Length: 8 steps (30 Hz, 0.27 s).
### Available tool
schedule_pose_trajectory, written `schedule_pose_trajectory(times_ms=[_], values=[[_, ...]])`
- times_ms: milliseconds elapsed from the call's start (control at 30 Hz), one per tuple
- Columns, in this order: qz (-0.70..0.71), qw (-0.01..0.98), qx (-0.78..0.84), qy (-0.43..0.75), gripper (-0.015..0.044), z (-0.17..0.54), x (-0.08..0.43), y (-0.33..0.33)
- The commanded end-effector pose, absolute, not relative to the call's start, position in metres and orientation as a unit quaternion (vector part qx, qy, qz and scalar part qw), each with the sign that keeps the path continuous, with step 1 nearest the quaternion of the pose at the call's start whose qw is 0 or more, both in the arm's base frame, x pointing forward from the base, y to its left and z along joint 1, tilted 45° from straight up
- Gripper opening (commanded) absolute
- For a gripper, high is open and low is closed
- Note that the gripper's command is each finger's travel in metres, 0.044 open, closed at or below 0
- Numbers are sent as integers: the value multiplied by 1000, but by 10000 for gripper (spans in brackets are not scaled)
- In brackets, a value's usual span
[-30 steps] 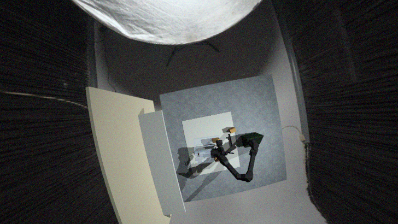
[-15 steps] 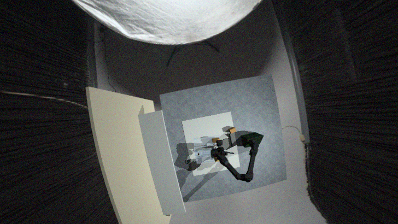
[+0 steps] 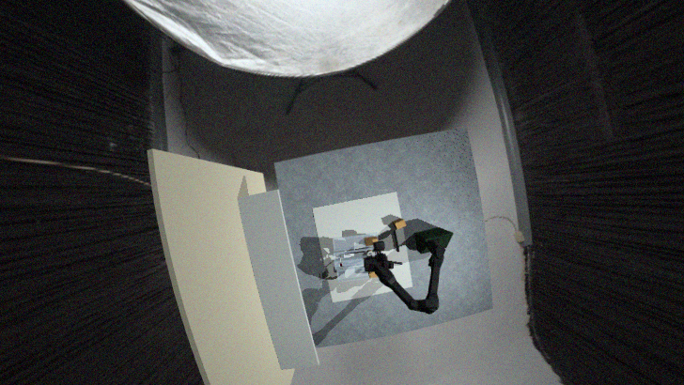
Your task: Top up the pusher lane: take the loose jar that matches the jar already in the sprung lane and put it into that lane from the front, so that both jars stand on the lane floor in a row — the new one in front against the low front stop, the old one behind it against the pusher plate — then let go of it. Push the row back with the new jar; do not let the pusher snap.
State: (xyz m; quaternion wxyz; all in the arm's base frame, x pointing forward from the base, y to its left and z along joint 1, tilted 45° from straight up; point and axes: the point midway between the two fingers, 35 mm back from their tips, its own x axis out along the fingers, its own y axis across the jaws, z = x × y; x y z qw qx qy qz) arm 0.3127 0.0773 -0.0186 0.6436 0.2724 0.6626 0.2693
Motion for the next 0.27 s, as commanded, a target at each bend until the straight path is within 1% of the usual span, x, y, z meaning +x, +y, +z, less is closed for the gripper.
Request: schedule_pose_trajectory(times_ms=[0, 233], values=[[269, 643, 271, 664, 277, -19, 298, 77], [269, 642, 271, 665, 277, -18, 275, 76]])
